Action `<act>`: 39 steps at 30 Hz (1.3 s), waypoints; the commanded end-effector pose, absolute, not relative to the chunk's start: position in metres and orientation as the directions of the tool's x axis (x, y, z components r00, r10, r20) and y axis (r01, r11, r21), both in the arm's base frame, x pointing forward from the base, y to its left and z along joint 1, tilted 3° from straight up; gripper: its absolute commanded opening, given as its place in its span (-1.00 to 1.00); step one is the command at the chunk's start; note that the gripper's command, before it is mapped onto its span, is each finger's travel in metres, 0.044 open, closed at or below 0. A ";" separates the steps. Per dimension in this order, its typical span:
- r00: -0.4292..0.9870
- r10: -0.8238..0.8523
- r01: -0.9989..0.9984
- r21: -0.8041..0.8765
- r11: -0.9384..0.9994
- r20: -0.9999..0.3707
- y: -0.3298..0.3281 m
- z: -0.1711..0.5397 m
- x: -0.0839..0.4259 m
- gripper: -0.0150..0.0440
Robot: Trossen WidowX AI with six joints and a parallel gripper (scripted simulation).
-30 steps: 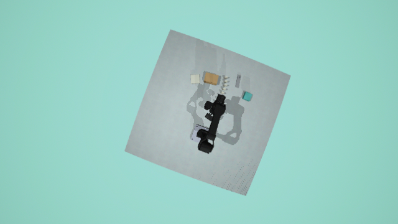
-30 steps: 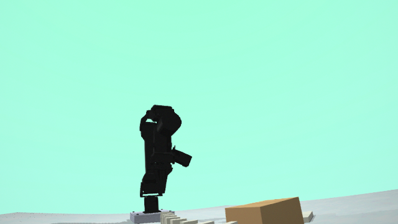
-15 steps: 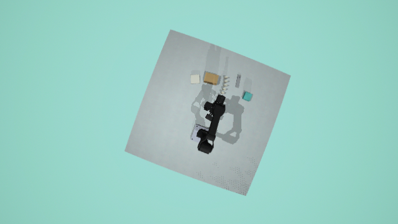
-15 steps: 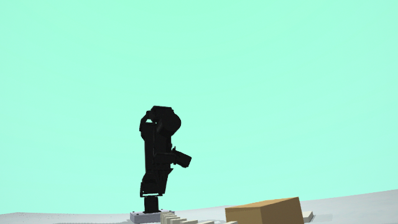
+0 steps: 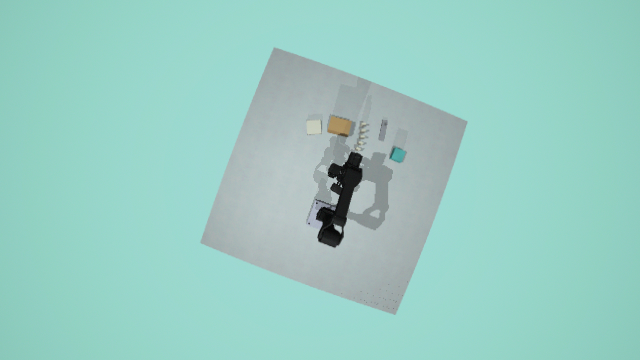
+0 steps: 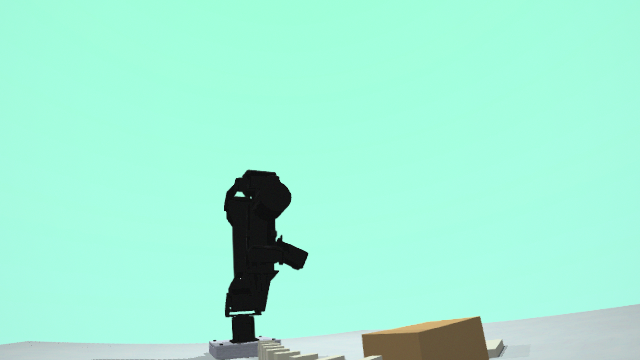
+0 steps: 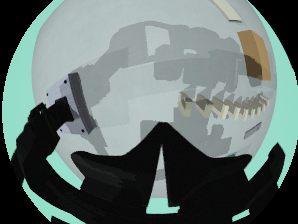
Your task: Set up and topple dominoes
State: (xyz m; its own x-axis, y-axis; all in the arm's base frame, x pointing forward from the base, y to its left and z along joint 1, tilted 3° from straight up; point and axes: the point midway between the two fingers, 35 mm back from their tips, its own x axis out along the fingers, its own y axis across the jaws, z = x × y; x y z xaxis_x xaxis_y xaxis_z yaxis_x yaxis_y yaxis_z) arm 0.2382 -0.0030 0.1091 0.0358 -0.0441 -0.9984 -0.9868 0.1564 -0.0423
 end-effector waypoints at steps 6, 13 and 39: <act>0.039 -0.044 -0.988 -0.045 0.150 -0.998 -0.003 0.109 0.239 -0.49; 0.039 -0.044 -0.988 -0.045 0.150 -0.998 -0.003 0.109 0.239 -0.49; 0.040 -0.045 -0.988 -0.047 0.150 -0.998 -0.007 0.031 0.260 -0.49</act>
State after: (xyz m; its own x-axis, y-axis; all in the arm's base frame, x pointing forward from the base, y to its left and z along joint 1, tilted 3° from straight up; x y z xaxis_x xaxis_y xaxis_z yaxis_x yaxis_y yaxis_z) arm 0.2525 -0.0067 0.0303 0.0347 -0.0447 -0.9984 -0.9869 0.1560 -0.0413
